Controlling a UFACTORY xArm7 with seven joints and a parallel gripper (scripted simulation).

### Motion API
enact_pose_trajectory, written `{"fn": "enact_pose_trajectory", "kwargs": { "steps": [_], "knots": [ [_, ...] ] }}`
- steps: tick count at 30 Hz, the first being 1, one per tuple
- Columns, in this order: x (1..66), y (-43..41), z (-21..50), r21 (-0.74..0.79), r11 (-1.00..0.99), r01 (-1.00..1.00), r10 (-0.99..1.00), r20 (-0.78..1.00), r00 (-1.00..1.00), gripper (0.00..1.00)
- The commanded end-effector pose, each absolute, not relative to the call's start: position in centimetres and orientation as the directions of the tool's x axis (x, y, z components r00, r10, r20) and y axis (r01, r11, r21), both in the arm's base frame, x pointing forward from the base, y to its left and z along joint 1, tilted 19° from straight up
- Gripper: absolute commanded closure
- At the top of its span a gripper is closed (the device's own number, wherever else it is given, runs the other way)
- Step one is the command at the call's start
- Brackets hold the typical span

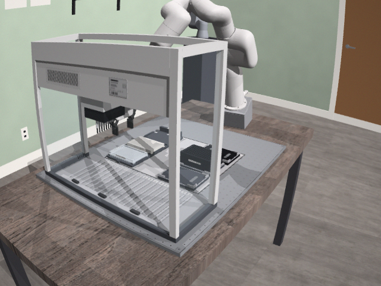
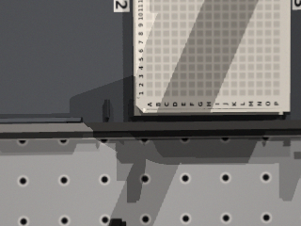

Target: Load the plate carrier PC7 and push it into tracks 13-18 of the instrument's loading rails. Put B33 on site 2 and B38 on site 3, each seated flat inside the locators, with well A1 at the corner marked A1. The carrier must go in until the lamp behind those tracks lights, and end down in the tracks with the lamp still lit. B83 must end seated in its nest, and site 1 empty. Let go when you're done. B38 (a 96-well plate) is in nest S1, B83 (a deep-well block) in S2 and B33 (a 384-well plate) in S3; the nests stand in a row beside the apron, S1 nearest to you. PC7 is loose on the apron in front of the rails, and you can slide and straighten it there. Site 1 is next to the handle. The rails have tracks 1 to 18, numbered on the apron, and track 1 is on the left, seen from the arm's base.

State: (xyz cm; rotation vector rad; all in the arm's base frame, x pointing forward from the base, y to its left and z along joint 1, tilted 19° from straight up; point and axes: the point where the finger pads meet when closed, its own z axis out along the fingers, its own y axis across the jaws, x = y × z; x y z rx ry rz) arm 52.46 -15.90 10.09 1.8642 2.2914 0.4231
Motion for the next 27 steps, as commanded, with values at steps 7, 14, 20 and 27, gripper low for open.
{"fn": "enact_pose_trajectory", "kwargs": {
  "steps": [7,14,20,27],
  "knots": [
    [52.2,-16.2,11.5,0.318,0.183,0.93,0.976,0.053,-0.21,0.0],
    [51.8,-16.3,12.6,0.318,0.183,0.93,0.976,0.053,-0.21,0.0],
    [51.6,-16.4,13.3,0.318,0.183,0.93,0.976,0.053,-0.21,0.0],
    [51.3,-16.5,14.4,0.318,0.183,0.93,0.976,0.053,-0.21,0.0]
  ]
}}
